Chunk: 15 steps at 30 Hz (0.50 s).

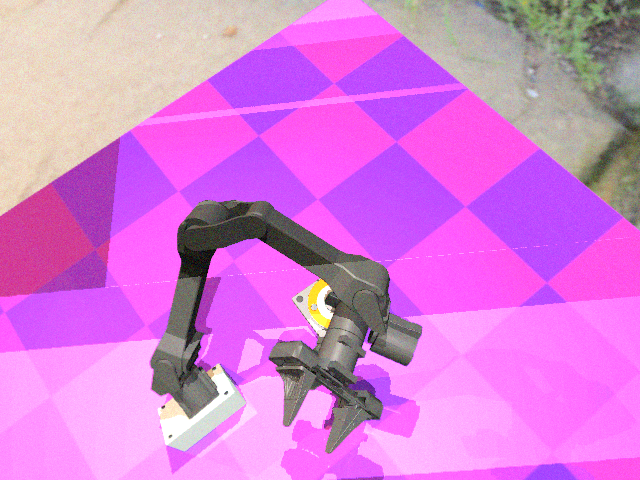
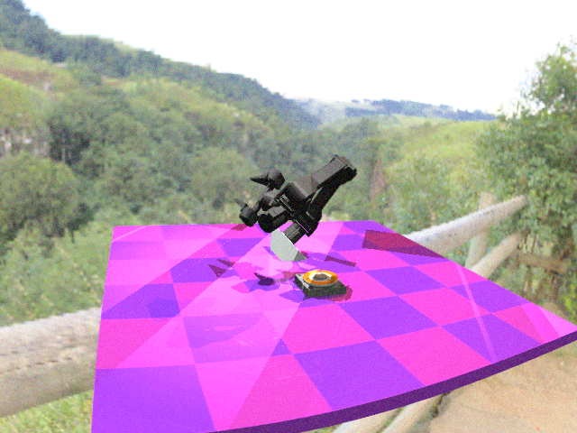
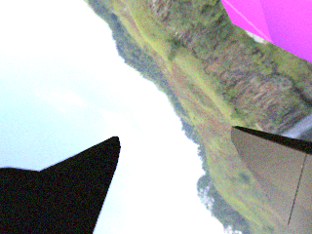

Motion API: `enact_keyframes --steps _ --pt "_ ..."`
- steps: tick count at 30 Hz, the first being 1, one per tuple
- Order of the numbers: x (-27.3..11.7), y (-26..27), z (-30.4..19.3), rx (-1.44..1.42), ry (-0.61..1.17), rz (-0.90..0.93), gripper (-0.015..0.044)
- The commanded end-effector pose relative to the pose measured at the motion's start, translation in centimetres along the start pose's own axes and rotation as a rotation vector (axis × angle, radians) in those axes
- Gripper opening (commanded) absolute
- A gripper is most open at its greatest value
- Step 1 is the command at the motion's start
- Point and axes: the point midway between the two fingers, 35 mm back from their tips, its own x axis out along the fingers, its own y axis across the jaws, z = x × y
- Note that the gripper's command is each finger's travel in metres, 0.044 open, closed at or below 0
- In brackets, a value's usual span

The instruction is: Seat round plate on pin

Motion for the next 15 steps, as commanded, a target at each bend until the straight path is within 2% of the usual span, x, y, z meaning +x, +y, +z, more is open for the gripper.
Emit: enact_keyframes --steps 1,3,8,10,15 --pt "-0.1 -0.1 0.1 0.017 -0.01 -0.01 0.0374" --pt "-1.1 -0.9 1.1 0.151 -0.093 -0.088 0.0321" --pt "-7.0 -4.2 4.5 0.615 -0.49 -0.333 0.019" --pt "-8.0 -4.6 4.9 0.669 -0.554 -0.358 0.0137" --pt "-16.7 -6.2 7.3 0.968 -1.075 -0.449 0.0006"
